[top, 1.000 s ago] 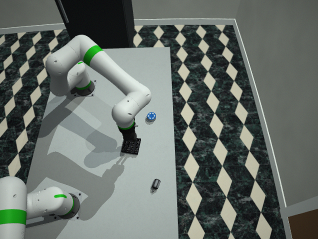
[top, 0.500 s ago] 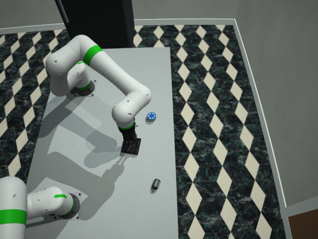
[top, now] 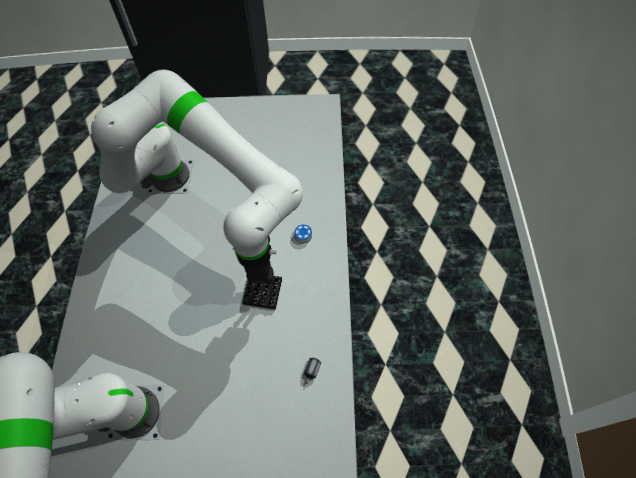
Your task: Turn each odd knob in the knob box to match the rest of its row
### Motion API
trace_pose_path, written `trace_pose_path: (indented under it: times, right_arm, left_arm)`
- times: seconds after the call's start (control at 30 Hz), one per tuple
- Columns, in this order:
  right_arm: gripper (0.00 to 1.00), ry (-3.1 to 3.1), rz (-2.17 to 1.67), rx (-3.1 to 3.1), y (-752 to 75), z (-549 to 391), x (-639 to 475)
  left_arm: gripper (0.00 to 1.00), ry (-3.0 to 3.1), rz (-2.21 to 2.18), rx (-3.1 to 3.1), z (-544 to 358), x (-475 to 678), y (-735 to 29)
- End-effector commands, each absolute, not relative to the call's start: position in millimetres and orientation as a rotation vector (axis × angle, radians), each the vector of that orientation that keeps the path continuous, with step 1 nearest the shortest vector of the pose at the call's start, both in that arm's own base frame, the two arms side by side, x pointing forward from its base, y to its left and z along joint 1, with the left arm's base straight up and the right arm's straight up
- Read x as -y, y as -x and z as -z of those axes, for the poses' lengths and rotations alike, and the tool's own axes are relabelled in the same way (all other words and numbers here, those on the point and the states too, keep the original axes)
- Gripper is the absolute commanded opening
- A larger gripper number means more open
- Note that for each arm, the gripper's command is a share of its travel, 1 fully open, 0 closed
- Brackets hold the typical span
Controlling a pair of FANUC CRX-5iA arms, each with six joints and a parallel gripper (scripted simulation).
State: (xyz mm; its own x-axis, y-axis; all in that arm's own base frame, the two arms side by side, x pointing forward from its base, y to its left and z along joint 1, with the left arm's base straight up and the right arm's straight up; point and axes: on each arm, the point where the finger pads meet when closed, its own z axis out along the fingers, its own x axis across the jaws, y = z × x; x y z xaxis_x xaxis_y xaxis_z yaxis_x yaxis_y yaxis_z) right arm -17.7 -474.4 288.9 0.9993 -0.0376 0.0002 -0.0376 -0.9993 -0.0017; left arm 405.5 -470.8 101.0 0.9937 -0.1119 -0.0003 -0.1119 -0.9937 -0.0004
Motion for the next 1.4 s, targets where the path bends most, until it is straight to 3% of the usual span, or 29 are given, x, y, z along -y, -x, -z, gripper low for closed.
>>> trace_pose_path:
  times: [0.0,1.37]
  right_arm:
    - [1.00,3.141,0.000,-0.059,17.9,-289.7,474.7]
    - [1.00,3.141,0.000,-0.059,17.9,-289.7,474.7]
  left_arm:
    - [0.46,3.138,0.002,-0.176,-101.4,471.4,-405.8]
    - [0.46,3.138,0.002,-0.176,-63.5,471.3,-406.0]
